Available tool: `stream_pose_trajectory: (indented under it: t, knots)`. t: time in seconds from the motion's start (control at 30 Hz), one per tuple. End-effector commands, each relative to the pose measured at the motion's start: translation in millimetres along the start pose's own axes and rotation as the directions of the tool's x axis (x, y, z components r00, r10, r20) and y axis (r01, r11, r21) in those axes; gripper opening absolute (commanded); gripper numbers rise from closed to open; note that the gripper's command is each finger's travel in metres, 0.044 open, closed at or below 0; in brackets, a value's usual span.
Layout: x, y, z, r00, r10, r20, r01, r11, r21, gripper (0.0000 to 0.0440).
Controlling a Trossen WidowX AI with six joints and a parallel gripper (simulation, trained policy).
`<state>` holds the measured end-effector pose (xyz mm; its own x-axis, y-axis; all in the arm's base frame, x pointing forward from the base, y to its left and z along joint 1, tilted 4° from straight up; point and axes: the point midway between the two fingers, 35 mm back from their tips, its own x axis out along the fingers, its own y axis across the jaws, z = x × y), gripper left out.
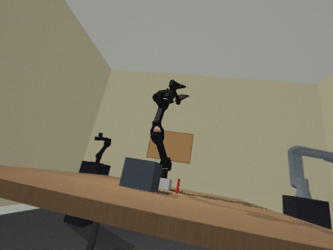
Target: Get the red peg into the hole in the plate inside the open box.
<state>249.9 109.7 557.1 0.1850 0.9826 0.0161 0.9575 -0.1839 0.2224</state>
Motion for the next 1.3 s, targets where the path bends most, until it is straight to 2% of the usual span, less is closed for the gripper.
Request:
stream_pose_trajectory:
  t: [0.0,0.03,0.33,0.67,0.97,1.17,1.27]
  knots:
    - [-2,-1,-5,1.000,0.024,-0.010,-0.024,0.999,-0.021,0.0422]
    - [-4,-2,-10,0.999,0.049,-0.021,-0.050,0.998,-0.043,0.0440]
    - [-34,-14,-51,0.951,0.279,-0.135,-0.301,0.937,-0.180,0.0440]
    - [-62,-49,-98,0.846,0.443,-0.296,-0.526,0.780,-0.338,0.0440]
    - [-65,-101,-131,0.761,0.479,-0.437,-0.649,0.582,-0.491,0.0440]
    - [-47,-143,-141,0.743,0.447,-0.498,-0.668,0.443,-0.598,0.0440]
    - [-32,-163,-141,0.751,0.417,-0.512,-0.657,0.398,-0.640,0.0440]
